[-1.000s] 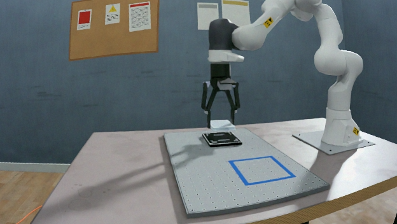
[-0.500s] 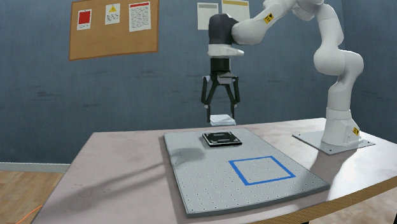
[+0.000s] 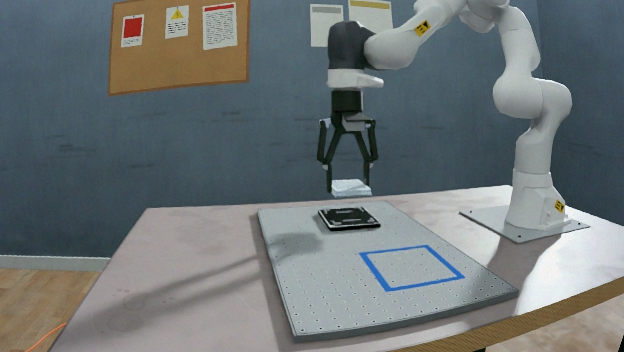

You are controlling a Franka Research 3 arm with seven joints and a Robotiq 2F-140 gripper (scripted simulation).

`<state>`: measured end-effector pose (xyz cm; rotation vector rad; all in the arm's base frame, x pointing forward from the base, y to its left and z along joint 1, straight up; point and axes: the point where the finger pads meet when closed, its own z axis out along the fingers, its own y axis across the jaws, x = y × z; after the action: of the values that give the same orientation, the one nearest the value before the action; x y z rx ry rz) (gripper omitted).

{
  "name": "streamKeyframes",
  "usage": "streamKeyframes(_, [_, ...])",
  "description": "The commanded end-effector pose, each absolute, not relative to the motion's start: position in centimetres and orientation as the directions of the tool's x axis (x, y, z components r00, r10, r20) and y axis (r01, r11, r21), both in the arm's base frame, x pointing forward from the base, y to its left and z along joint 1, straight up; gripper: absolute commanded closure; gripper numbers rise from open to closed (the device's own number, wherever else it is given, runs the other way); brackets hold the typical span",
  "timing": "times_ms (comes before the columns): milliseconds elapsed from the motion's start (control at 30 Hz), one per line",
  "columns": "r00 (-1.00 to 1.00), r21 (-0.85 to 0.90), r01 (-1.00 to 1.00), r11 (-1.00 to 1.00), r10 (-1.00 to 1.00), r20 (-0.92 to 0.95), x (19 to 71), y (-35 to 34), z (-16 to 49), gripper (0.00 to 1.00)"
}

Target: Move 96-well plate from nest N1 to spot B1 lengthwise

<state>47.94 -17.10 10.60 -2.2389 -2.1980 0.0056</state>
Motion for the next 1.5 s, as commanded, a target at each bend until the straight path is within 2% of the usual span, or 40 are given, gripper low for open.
streamKeyframes(0, [0.016,-0.006,1.0,-0.016,1.0,0.003,47.9,-17.1,10.7,0.4])
streamKeyframes(400, [0.033,-0.007,0.999,-0.033,0.999,0.003,47.8,-15.7,10.6,0.4])
streamKeyframes(1467, [0.033,-0.007,0.999,-0.033,0.999,0.003,46.7,-5.8,10.3,0.4])
